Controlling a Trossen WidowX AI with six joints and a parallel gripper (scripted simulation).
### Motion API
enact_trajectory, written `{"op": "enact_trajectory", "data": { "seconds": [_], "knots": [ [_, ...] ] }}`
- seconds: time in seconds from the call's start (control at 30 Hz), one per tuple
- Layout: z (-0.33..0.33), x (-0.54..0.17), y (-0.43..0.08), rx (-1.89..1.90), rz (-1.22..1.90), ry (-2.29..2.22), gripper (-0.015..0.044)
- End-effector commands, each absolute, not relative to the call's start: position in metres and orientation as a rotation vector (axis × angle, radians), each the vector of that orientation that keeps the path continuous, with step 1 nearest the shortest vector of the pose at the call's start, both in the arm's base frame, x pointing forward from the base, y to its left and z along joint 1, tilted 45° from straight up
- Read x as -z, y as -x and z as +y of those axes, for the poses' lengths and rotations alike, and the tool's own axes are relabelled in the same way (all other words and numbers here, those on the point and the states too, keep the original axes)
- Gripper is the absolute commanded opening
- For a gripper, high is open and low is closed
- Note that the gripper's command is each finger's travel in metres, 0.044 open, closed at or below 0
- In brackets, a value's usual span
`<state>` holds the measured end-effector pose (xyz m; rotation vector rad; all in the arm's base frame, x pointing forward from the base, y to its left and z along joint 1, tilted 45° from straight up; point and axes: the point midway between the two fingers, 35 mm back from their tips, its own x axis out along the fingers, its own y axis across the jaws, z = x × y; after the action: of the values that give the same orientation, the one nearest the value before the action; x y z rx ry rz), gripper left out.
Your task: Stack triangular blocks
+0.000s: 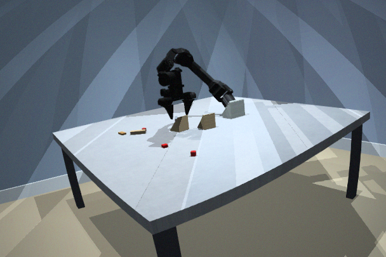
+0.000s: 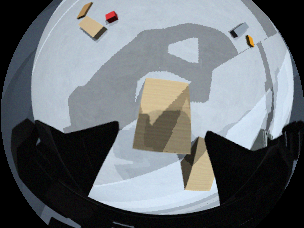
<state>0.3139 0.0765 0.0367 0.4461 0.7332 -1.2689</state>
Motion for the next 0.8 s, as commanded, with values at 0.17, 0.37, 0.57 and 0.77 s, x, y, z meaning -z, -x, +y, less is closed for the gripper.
{"op": "enact_trajectory", "data": {
  "seconds": [0.17, 0.37, 0.57, 0.77],
  "knots": [
    [0.083, -0.035, -0.311, 1.110, 0.935, -0.078, 0.0440],
    [0.096, -0.032, -0.306, 0.784, 1.235, 0.562, 0.0440],
    [0.109, -0.030, -0.301, 0.395, 1.473, 1.198, 0.0440],
    [0.122, -0.028, -0.298, 0.020, 1.621, 1.722, 0.0440]
  ]
}}
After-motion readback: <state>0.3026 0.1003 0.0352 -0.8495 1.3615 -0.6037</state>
